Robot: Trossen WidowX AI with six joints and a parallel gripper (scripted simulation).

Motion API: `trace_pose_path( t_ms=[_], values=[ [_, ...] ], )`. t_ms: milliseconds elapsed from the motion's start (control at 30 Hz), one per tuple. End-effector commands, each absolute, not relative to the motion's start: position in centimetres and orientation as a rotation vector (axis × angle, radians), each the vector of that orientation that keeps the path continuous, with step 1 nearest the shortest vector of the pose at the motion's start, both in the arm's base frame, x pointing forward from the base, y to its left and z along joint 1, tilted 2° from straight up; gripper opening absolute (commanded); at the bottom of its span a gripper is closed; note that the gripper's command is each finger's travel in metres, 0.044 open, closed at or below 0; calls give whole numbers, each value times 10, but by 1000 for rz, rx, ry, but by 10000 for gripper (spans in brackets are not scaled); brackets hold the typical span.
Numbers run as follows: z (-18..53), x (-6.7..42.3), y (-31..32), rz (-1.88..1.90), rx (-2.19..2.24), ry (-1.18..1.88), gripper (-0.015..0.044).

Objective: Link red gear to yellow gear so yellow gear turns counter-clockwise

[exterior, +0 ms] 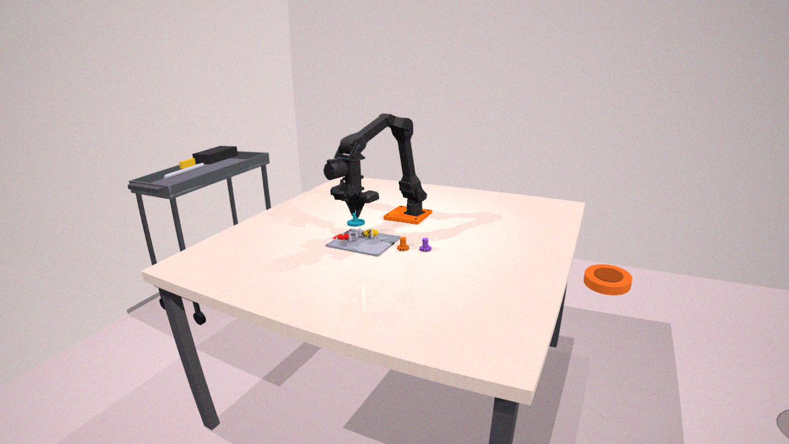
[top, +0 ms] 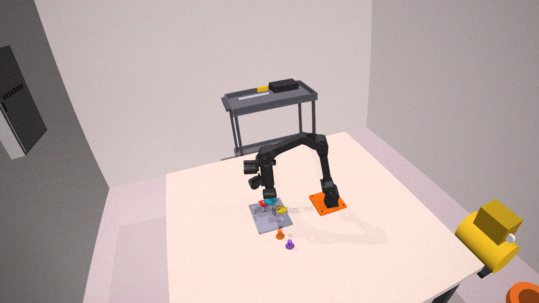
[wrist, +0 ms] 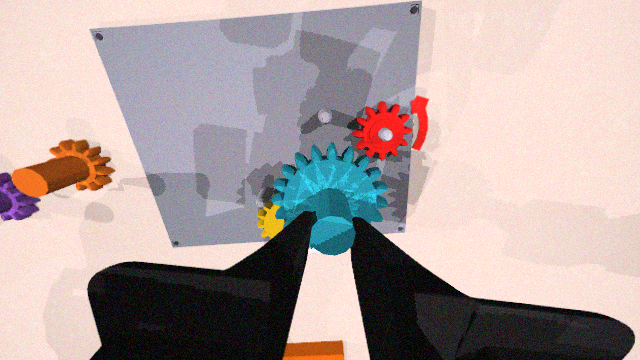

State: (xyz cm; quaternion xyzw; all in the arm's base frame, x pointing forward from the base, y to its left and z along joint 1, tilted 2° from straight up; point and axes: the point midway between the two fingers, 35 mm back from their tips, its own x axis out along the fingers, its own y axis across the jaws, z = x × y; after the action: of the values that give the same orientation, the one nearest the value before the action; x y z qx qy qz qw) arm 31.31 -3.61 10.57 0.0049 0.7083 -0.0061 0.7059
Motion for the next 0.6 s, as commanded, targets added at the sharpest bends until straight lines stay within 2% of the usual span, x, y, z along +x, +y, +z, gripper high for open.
trace_pose_path(
  t_ms=[0,567],
  values=[
    [106,314,-36,-8,11,1571,0],
    [95,314,-36,74,-71,1569,0]
  ],
)
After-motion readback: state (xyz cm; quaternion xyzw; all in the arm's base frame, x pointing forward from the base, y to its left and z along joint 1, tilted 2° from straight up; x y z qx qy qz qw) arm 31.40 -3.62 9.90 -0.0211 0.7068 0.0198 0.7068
